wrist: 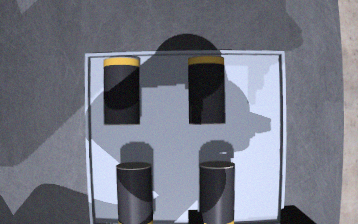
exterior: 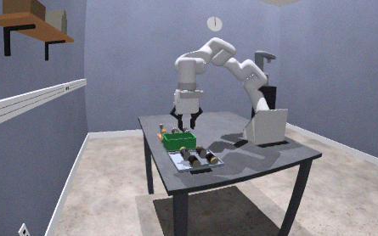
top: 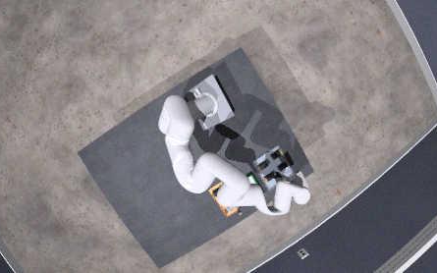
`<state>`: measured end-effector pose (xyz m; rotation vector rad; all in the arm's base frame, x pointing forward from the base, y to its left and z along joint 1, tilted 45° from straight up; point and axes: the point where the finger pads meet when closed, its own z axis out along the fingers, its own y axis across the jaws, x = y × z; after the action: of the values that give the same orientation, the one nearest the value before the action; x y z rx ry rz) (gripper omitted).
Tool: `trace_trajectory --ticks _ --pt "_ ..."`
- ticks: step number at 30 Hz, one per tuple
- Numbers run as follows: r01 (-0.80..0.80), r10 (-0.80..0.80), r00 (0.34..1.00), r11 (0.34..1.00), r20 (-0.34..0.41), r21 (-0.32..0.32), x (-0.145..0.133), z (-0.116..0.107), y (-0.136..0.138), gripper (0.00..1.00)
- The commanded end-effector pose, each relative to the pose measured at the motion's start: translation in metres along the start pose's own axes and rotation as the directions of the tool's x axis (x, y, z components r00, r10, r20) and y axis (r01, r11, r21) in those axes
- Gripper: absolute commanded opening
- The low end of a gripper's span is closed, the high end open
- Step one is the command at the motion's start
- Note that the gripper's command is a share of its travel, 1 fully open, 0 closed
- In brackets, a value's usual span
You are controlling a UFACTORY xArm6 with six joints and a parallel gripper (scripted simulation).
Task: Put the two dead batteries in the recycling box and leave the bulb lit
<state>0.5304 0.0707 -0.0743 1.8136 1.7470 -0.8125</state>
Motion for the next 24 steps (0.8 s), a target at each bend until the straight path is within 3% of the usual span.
trace_trajectory --ticks 1,20,22,24 --pt "0.004 -0.004 1.0 1.0 -0.005 -0.009 -0.003 -0.002 0.0 0.51" --pt "0.004 -0.004 1.0 1.0 -0.005 -0.009 -0.003 -0.002 0.0 0.51" --pt "0.004 -0.004 1.0 1.0 -0.005 -0.009 -0.003 0.009 0.0 0.51" --pt "0.004 -0.004 1.0 1.0 -0.005 -0.009 -0.003 0.035 0.0 0.51"
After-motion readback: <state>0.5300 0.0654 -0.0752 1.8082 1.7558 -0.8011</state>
